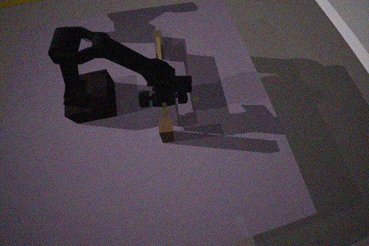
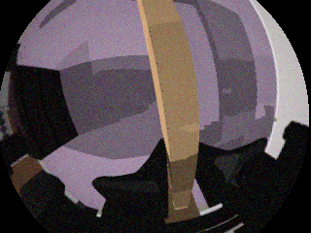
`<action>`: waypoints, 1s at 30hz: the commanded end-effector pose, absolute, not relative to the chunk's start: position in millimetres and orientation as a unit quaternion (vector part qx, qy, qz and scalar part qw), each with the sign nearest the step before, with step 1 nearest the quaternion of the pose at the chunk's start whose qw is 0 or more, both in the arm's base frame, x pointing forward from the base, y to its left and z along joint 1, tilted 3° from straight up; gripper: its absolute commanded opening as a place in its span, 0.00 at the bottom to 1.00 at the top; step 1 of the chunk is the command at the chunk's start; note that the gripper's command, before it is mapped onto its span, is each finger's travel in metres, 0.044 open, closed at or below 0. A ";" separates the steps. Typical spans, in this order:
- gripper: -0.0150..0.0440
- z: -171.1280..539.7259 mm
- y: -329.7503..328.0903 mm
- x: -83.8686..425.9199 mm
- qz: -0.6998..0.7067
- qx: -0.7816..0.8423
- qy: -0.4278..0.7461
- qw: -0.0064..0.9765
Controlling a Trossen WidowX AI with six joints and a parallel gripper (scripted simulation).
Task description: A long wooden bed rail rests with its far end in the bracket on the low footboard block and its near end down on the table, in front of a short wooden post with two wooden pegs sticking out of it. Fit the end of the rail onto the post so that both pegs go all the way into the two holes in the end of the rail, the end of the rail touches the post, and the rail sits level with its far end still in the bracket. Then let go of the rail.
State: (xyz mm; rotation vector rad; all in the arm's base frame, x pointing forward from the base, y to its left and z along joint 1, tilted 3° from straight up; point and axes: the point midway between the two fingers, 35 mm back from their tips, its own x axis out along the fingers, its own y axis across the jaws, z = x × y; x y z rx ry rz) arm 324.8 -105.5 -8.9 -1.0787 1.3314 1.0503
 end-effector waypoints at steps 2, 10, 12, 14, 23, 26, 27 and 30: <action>0.25 -8.3 -107.5 325.3 0.440 -0.455 0.558 0.538; 0.25 -9.4 -109.7 324.5 0.440 -0.455 0.558 0.537; 0.25 -9.8 -110.3 324.4 0.440 -0.455 0.558 0.537; 0.25 -10.1 -110.7 324.2 0.440 -0.455 0.558 0.537; 0.25 -11.2 -111.9 323.5 0.440 -0.455 0.558 0.537; 0.25 -10.8 -111.8 323.5 0.440 -0.455 0.558 0.537; 0.25 -10.6 -111.8 323.5 0.440 -0.455 0.558 0.537; 0.25 -10.2 -111.8 323.5 0.440 -0.455 0.558 0.537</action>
